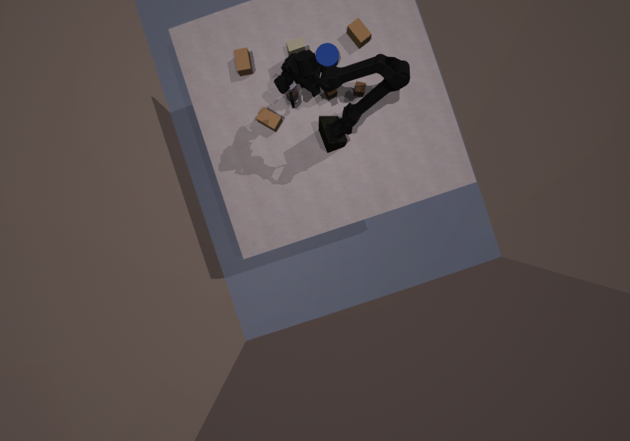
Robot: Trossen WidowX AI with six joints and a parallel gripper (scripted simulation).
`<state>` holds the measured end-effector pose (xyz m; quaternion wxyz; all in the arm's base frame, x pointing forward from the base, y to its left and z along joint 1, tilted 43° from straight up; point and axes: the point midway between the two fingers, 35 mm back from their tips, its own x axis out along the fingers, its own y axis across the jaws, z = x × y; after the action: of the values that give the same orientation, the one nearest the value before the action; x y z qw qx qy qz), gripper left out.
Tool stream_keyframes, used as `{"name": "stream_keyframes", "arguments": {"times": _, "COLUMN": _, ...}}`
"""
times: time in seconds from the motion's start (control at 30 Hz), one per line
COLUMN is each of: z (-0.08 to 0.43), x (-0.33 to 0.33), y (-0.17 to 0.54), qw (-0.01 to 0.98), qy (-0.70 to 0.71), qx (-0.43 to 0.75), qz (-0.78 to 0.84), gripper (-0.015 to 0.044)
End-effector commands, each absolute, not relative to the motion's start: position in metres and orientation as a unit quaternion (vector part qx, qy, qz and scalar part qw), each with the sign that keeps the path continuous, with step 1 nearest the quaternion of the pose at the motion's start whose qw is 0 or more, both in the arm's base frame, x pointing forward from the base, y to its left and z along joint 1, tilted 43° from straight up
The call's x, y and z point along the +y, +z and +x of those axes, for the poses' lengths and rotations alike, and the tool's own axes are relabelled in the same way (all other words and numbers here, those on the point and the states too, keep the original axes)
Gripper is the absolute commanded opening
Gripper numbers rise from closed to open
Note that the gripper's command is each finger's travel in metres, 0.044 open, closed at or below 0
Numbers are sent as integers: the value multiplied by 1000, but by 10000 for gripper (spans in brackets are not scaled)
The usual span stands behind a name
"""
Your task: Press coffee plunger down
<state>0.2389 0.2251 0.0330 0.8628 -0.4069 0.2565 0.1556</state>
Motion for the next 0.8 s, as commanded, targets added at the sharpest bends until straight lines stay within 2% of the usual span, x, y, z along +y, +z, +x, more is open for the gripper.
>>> {"name": "stream_keyframes", "arguments": {"times": 0.0, "z": 240, "x": 218, "y": 22, "qw": 858, "qy": 155, "qx": 264, "qz": -412, "gripper": 130}}
{"name": "stream_keyframes", "arguments": {"times": 0.77, "z": 251, "x": 198, "y": -10, "qw": 858, "qy": 155, "qx": 266, "qz": -412, "gripper": 130}}
